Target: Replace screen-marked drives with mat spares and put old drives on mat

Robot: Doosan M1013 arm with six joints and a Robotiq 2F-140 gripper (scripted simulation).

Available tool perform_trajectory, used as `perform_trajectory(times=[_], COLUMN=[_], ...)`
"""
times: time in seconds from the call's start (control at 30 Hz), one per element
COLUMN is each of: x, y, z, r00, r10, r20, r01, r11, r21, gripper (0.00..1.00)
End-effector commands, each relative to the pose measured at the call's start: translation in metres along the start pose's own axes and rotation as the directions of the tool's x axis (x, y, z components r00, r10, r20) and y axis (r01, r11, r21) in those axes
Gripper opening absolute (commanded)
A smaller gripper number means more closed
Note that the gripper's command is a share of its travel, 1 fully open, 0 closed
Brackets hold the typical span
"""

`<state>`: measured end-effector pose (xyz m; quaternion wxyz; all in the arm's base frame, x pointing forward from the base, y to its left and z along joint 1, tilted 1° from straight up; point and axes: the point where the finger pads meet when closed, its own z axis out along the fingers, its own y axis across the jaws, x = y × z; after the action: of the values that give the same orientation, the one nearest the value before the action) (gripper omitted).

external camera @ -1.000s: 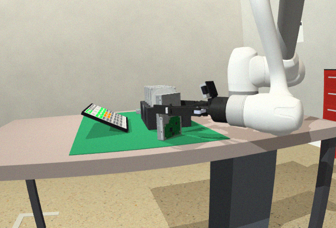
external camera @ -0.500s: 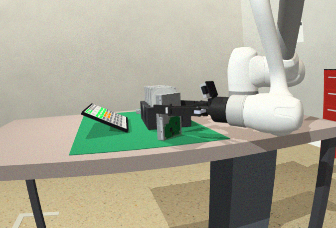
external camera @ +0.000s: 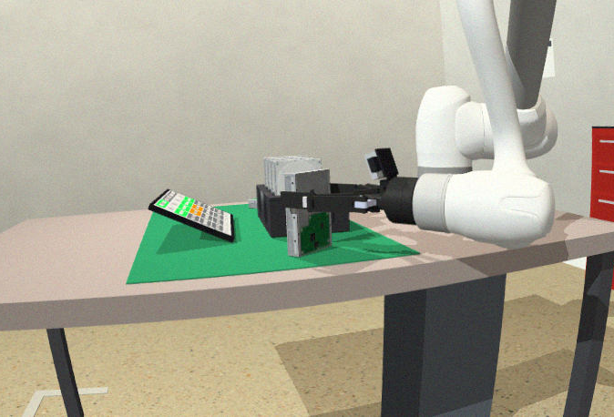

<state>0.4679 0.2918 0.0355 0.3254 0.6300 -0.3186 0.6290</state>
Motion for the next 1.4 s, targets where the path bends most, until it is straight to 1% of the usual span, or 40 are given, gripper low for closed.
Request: perform_trajectory(times=[0.0, 0.73, 1.37], x=[0.000, 0.000, 0.000], y=[0.000, 0.000, 0.000], z=[0.000, -0.005, -0.027], r00=[1.000, 1.000, 1.000], r10=[0.001, 0.001, 0.001], r20=[0.000, 0.000, 0.000], r01=[-0.001, -0.001, -0.001], r11=[1.000, 1.000, 1.000], r21=[0.000, 0.000, 0.000], gripper=[0.89, 0.89, 0.89])
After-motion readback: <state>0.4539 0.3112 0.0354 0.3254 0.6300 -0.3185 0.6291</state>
